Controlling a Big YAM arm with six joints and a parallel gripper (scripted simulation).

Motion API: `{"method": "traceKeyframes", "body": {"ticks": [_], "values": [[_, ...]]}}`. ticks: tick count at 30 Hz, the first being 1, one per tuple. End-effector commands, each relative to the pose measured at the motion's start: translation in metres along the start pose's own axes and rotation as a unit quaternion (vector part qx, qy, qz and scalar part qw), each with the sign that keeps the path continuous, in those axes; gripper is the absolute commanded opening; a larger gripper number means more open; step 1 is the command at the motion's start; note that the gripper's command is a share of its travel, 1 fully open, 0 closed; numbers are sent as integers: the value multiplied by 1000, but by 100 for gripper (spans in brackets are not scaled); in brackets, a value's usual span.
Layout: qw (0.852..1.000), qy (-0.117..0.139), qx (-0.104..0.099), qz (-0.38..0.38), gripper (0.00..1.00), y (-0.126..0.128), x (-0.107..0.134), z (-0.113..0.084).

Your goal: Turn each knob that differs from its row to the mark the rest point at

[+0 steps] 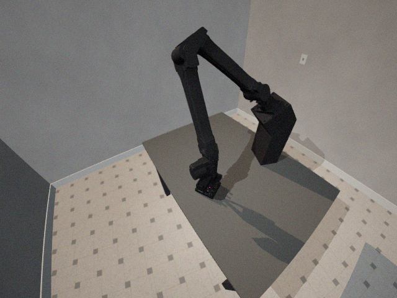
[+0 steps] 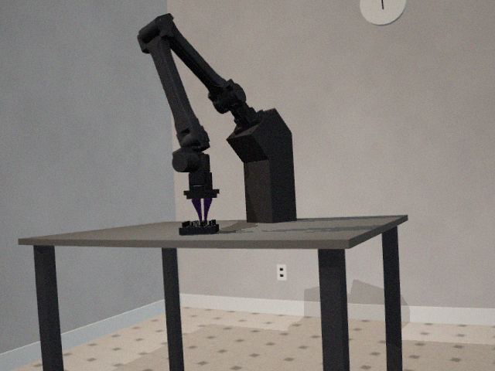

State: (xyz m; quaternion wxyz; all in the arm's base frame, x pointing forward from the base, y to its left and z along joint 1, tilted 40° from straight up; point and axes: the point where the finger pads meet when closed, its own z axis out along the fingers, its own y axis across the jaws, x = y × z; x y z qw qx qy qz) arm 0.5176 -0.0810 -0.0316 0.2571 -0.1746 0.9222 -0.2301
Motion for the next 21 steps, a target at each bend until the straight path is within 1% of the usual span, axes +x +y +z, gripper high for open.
{"method": "traceKeyframes", "body": {"ticks": [1, 12, 13, 21], "values": [[1000, -2, 0, -4, 8, -1, 0, 3], [1000, -2, 0, -3, 8, -1, 0, 3], [1000, -2, 0, -3, 19, -1, 0, 3], [1000, -2, 0, -2, 19, -1, 0, 3]]}}
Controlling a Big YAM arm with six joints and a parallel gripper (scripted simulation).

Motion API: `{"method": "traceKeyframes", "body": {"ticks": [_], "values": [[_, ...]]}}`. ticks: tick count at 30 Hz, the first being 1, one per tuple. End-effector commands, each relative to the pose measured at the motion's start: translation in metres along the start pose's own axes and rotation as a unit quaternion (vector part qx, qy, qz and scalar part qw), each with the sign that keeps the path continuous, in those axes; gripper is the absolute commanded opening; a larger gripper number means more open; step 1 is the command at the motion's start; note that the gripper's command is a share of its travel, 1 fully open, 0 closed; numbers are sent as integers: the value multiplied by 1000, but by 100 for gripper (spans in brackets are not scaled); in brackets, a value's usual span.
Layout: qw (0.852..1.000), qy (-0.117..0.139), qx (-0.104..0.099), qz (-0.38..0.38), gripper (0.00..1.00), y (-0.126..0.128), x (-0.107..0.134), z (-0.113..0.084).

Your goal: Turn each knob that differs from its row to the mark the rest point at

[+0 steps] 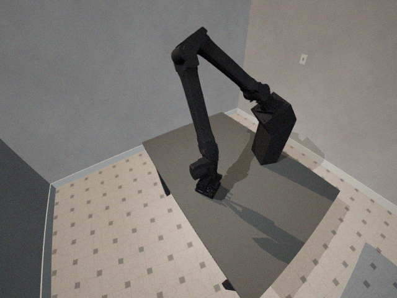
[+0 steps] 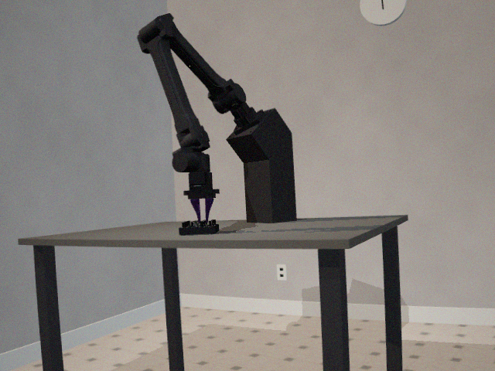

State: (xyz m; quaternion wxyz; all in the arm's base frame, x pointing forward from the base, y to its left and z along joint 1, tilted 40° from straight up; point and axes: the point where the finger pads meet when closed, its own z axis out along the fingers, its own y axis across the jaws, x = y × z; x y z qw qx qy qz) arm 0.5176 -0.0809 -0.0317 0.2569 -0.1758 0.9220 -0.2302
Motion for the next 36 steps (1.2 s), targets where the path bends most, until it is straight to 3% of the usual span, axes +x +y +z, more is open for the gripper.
{"method": "traceKeyframes", "body": {"ticks": [1, 12, 31, 36], "values": [[1000, -2, 1, -1, 19, -2, 0, 3], [1000, -2, 1, -1, 19, -2, 0, 3], [1000, -10, 0, 0, 19, 2, -8, -44], [1000, 3, -4, 1, 19, 4, 1, -38]]}}
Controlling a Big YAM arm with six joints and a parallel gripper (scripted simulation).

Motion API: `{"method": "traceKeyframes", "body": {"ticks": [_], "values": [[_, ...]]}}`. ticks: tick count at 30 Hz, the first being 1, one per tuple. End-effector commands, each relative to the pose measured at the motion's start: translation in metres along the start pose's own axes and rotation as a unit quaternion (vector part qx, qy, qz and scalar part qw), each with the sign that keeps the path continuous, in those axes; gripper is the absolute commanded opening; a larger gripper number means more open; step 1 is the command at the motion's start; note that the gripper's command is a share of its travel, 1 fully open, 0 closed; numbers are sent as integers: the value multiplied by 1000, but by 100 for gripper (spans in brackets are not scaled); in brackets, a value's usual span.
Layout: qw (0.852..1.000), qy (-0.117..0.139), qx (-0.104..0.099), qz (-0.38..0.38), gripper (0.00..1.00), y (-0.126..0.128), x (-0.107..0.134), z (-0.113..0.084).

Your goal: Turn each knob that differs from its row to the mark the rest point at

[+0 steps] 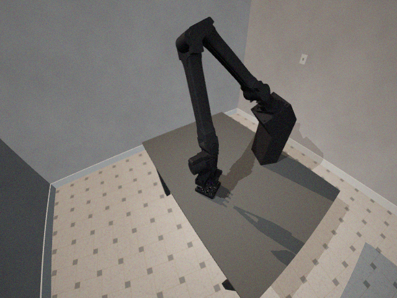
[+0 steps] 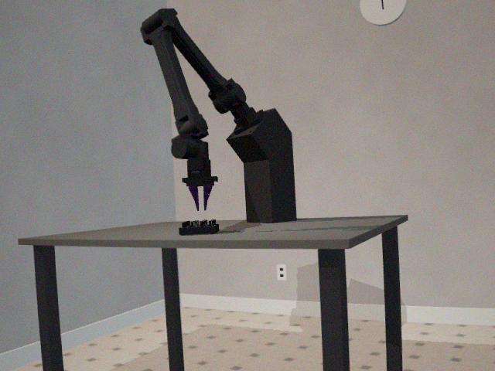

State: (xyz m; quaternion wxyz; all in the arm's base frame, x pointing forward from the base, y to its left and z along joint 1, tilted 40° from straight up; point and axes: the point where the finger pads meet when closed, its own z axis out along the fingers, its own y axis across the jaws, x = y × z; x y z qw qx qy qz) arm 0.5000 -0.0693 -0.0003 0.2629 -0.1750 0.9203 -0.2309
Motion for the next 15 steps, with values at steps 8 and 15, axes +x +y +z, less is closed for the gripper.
{"method": "traceKeyframes", "body": {"ticks": [8, 15], "values": [[1000, 10, -8, -6, 19, 9, 5, 1], [1000, 10, -8, -6, 19, 9, 5, 1]]}}
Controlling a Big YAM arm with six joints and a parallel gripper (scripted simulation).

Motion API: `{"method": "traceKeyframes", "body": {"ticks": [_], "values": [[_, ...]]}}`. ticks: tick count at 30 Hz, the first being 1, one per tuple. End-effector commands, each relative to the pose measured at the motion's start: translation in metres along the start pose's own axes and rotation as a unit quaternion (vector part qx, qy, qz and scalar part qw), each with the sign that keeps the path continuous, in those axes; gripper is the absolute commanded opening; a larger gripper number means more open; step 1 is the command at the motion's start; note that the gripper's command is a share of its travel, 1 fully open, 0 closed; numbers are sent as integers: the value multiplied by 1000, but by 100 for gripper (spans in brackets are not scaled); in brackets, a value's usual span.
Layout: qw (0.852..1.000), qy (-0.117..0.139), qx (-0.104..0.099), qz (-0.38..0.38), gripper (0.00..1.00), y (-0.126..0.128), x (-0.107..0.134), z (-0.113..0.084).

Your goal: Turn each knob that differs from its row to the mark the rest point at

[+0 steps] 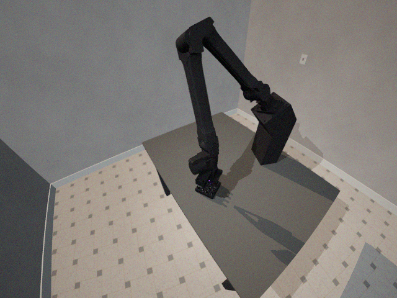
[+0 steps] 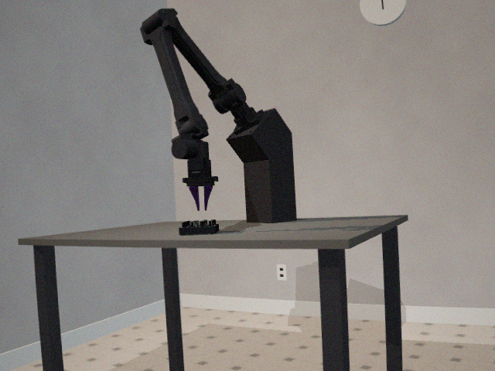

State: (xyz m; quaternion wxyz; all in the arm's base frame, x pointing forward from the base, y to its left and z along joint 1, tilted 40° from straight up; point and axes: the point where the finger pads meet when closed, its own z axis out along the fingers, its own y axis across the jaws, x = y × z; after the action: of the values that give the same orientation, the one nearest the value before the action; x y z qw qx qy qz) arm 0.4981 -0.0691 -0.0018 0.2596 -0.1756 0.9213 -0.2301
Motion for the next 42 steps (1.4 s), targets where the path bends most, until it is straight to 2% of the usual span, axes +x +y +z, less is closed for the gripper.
{"method": "traceKeyframes", "body": {"ticks": [1, 31, 34, 42], "values": [[1000, 7, -6, -5, 19, 8, 3, 1], [1000, 7, -6, -5, 19, 8, 3, 1], [1000, -9, 0, 26, 19, 2, -10, -14], [992, -11, 0, 123, 19, 1, -16, -30]]}}
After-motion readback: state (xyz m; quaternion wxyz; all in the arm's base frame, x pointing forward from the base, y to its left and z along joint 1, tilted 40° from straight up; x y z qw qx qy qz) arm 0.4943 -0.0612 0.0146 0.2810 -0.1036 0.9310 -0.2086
